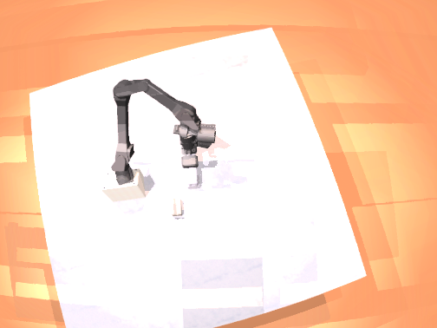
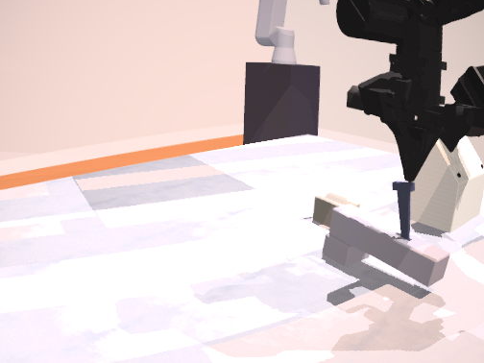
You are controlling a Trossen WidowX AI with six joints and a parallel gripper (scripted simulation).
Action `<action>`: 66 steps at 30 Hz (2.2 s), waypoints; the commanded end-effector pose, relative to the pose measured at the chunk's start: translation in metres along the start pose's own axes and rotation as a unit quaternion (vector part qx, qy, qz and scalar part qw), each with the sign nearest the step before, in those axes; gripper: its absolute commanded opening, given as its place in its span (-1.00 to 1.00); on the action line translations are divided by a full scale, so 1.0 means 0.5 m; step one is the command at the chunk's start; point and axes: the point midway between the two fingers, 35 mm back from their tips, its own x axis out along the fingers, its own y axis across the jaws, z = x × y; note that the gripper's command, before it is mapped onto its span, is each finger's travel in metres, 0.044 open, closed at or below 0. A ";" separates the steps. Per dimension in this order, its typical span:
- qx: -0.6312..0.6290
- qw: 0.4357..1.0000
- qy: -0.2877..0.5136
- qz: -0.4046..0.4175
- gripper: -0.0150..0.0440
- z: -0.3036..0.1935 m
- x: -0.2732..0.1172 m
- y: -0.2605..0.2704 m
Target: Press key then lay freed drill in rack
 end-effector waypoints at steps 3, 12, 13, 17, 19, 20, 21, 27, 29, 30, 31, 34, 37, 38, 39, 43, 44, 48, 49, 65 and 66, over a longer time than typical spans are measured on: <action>-0.001 1.000 0.001 0.005 -0.49 -0.001 0.005 -0.022; -0.001 1.000 0.001 0.005 -0.49 -0.004 0.010 -0.030; -0.001 1.000 0.001 0.005 -0.49 -0.004 0.010 -0.030; -0.001 1.000 0.001 0.005 -0.49 -0.004 0.009 -0.028; -0.001 1.000 0.001 0.005 -0.49 -0.004 0.009 -0.026; -0.001 1.000 0.001 0.005 -0.49 -0.004 0.009 -0.026; -0.001 1.000 0.001 0.005 -0.49 -0.004 0.009 -0.024; -0.001 1.000 0.001 0.005 -0.49 -0.004 0.007 -0.015; -0.001 1.000 0.001 0.005 -0.49 -0.004 0.006 -0.011; -0.001 1.000 0.001 0.005 -0.49 -0.004 0.006 -0.009; -0.001 1.000 0.001 0.005 -0.49 -0.003 0.006 -0.007; -0.001 1.000 0.001 0.005 -0.49 -0.003 0.006 0.000; -0.001 1.000 0.001 0.005 -0.49 -0.003 0.009 0.008; -0.001 1.000 0.001 0.005 -0.49 -0.003 0.010 0.011; -0.001 1.000 0.001 0.005 -0.49 -0.003 0.011 0.014; -0.001 1.000 0.001 0.005 -0.49 -0.003 0.015 0.024; -0.001 1.000 0.001 0.005 -0.49 -0.003 0.016 0.027; -0.001 1.000 0.001 0.006 -0.49 -0.002 0.018 0.031; -0.001 1.000 0.001 0.006 -0.49 -0.002 0.019 0.031; -0.001 1.000 0.001 0.006 -0.49 -0.002 0.035 0.017; -0.001 1.000 0.001 0.006 -0.49 -0.002 0.036 0.017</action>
